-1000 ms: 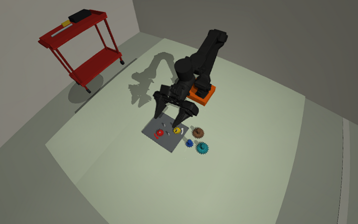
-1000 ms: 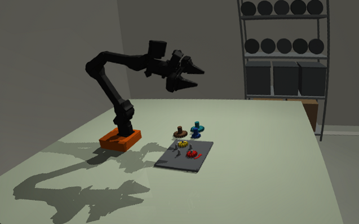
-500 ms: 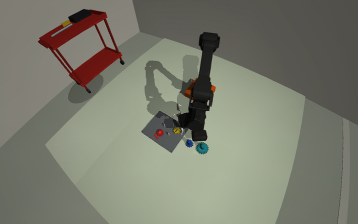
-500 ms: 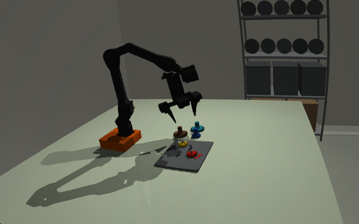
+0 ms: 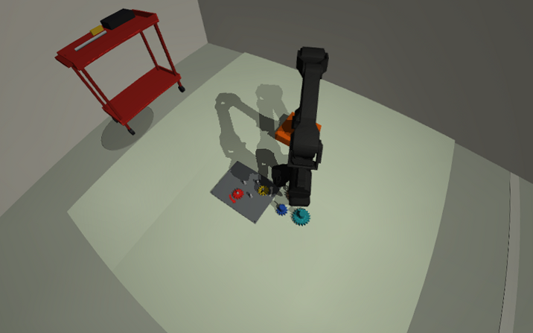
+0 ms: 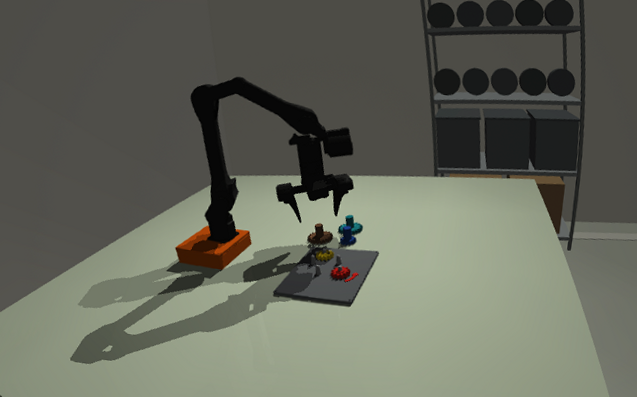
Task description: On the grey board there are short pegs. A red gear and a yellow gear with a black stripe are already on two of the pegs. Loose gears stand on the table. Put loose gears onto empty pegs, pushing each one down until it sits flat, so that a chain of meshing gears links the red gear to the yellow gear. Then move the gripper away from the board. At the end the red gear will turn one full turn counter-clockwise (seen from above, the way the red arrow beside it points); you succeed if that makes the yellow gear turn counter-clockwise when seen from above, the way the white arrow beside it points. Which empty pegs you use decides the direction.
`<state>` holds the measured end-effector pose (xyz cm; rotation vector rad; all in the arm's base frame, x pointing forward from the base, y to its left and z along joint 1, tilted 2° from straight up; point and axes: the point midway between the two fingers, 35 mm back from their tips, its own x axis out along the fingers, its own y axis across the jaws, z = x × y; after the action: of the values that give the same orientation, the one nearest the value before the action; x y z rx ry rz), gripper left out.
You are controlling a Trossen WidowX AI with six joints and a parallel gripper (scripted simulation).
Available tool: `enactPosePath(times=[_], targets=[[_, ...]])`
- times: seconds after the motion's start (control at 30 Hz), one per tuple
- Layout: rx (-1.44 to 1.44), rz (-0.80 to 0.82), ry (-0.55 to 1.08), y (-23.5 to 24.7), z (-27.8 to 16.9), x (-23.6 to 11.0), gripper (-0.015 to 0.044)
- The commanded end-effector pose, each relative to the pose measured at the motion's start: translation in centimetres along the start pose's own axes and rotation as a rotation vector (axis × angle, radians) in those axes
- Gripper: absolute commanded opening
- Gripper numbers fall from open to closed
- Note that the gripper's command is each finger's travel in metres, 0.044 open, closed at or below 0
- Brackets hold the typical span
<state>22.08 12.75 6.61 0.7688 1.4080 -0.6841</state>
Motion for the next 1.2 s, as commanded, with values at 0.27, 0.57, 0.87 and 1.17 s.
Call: enactPosePath(times=[0.27, 0.57, 0.87, 1.17], targets=[[0.007, -0.002, -0.003, 0.0, 0.0, 1.8, 0.044], [0.007, -0.002, -0.003, -0.1, 0.0, 3.0, 0.044], [0.007, -0.002, -0.003, -0.1, 0.0, 3.0, 0.0256], [0.007, -0.002, -0.003, -0.1, 0.0, 3.0, 0.0059]])
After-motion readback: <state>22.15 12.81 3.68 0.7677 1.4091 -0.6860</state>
